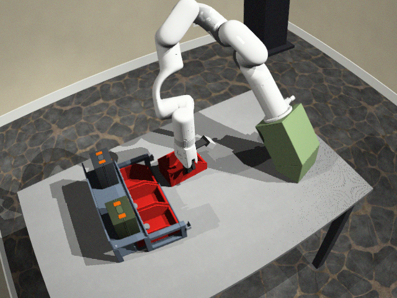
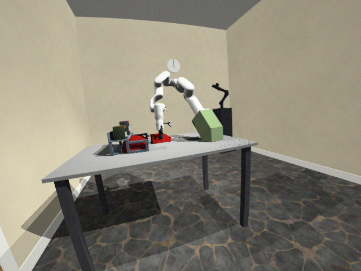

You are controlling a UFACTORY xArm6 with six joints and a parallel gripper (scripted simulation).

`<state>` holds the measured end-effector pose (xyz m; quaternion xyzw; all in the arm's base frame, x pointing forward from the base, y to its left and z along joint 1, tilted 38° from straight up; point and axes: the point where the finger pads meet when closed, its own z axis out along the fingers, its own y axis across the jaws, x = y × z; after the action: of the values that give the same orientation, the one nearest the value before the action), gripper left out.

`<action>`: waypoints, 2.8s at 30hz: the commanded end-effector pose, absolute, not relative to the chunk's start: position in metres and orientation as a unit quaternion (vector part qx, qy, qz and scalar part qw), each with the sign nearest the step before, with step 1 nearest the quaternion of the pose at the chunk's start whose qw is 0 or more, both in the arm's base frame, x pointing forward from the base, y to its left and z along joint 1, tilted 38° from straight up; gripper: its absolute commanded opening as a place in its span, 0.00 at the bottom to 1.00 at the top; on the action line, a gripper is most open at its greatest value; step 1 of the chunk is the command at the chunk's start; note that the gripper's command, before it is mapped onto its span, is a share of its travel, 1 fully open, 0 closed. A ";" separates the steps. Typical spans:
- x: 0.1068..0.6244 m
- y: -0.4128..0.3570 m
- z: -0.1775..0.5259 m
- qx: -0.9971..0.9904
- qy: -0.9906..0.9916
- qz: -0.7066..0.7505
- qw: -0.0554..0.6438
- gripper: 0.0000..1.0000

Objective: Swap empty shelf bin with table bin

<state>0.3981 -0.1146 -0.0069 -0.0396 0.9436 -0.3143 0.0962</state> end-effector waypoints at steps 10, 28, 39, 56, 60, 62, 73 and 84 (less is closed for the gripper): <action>0.397 -0.109 0.001 -0.040 0.944 -0.314 0.097 0.00; 0.388 -0.083 0.035 -0.040 0.944 -0.314 0.097 0.00; 0.383 -0.069 0.054 -0.040 0.944 -0.314 0.097 0.00; 0.381 -0.064 0.061 -0.040 0.944 -0.314 0.097 0.00; 0.381 -0.064 0.061 -0.040 0.944 -0.314 0.097 0.00; 0.381 -0.064 0.061 -0.040 0.944 -0.314 0.097 0.00; 0.383 -0.048 0.050 -0.030 0.944 -0.313 0.101 0.00; 0.393 0.020 0.002 0.012 0.944 -0.308 0.114 0.00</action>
<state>0.3847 -0.0115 0.0245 -0.0091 0.9459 -0.3067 0.1058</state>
